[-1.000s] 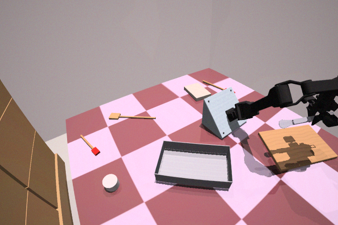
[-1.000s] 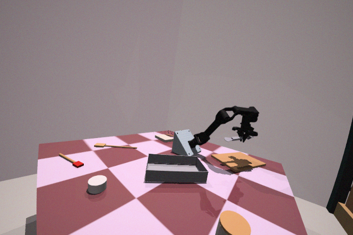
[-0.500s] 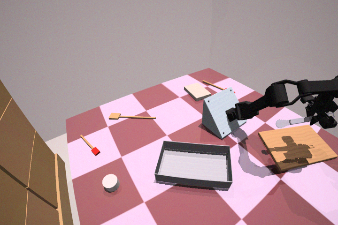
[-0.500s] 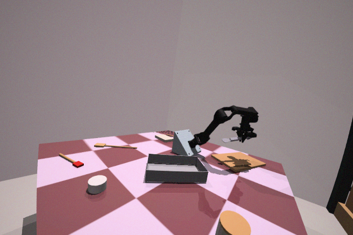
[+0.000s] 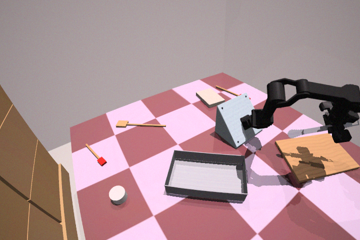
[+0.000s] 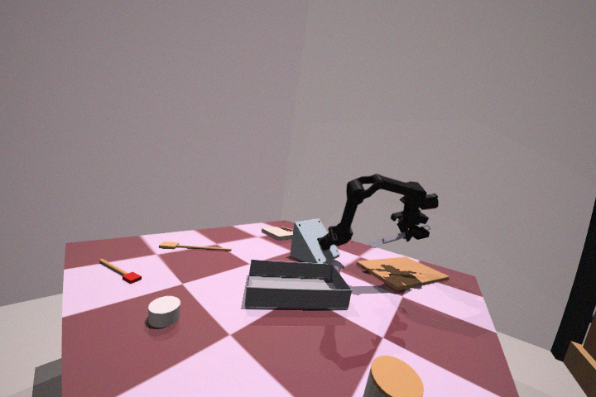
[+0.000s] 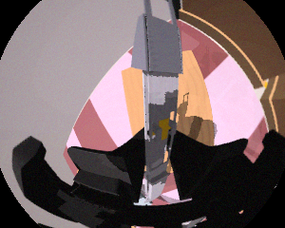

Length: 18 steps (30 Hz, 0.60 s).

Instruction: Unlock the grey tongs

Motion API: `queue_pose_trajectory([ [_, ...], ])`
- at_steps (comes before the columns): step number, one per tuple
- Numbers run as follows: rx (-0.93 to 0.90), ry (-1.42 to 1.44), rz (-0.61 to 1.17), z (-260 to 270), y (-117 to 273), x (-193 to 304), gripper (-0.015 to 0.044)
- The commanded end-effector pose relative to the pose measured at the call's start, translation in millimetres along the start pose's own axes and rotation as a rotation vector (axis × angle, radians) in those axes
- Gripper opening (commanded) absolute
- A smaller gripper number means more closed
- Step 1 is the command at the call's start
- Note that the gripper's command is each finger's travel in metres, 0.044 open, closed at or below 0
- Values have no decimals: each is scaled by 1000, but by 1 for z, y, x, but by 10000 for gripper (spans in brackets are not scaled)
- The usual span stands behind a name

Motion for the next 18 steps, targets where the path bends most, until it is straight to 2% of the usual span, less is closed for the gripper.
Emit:
queue_pose_trajectory([
  [1, -17, -7, -112, -1, 4, 9, -150],
  [18, 59, 89, -528, 2, 18, 38, -150],
])
Point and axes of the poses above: the point midway between the two fingers, 35 mm back from their tips, its own y axis back along the fingers, its own z axis across the jaws, x = y × z, the point moved 9 cm from there along y, back along the fingers, and after that the axes turned 11 degrees about y, right-handed, at the moved point
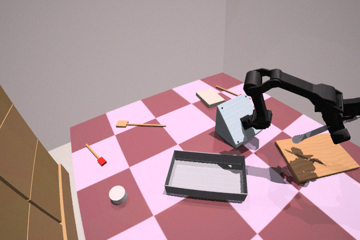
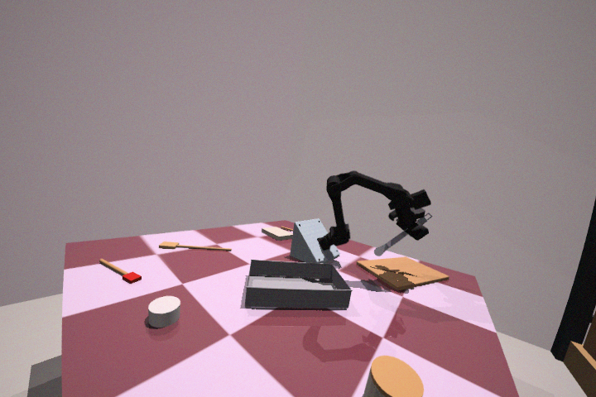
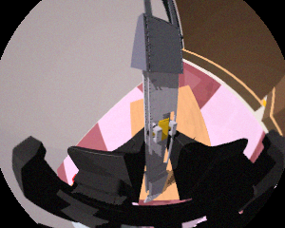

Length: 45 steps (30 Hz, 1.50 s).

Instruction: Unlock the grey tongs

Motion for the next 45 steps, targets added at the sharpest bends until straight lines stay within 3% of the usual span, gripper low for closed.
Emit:
queue_pose_trajectory([
  [1, 27, 65, -122, 4, 9, 5, -150],
  [15, 147, 329, -410, 19, 28, 20, -150],
  [45, 148, 334, -413, 19, 28, 20, -150],
])
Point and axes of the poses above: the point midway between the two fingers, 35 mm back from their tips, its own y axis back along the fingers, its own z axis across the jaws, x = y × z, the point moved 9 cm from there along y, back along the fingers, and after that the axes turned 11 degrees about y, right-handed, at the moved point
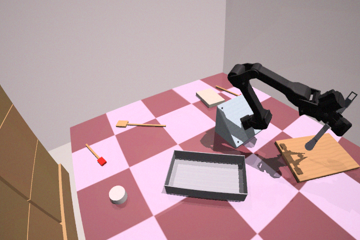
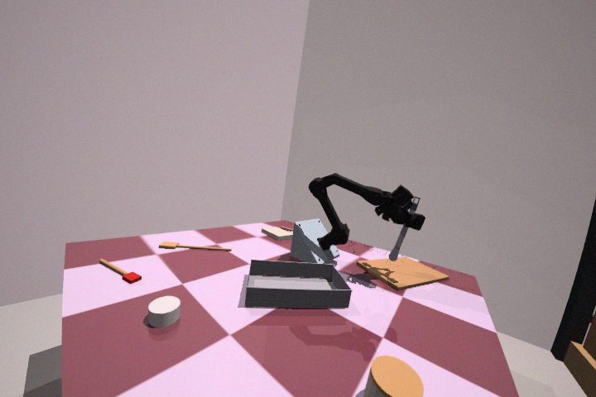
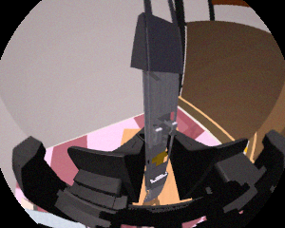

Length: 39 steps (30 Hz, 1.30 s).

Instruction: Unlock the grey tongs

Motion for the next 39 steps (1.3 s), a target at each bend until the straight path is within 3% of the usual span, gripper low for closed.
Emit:
queue_pose_trajectory([
  [1, -3, 9, -9, 0, 0, -1, -150],
  [15, -35, -76, 51, -5, -7, -1, -150],
  [39, -200, -361, 527, -19, -47, -5, -150],
])
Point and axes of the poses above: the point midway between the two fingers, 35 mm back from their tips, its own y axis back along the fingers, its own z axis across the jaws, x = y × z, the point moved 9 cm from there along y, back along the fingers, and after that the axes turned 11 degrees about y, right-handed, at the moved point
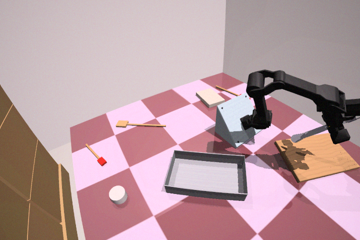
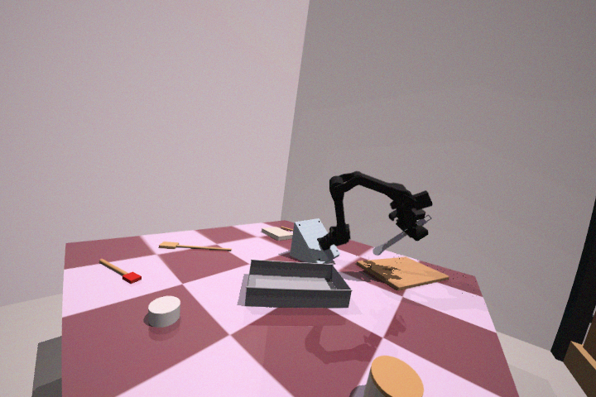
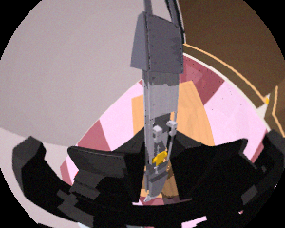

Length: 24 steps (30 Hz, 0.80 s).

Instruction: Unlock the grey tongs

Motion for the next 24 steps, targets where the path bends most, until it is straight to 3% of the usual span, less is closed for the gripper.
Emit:
queue_pose_trajectory([
  [1, -12, -32, 96, -2, -5, -7, -150],
  [24, 36, 45, 552, 6, -28, -38, -150],
])
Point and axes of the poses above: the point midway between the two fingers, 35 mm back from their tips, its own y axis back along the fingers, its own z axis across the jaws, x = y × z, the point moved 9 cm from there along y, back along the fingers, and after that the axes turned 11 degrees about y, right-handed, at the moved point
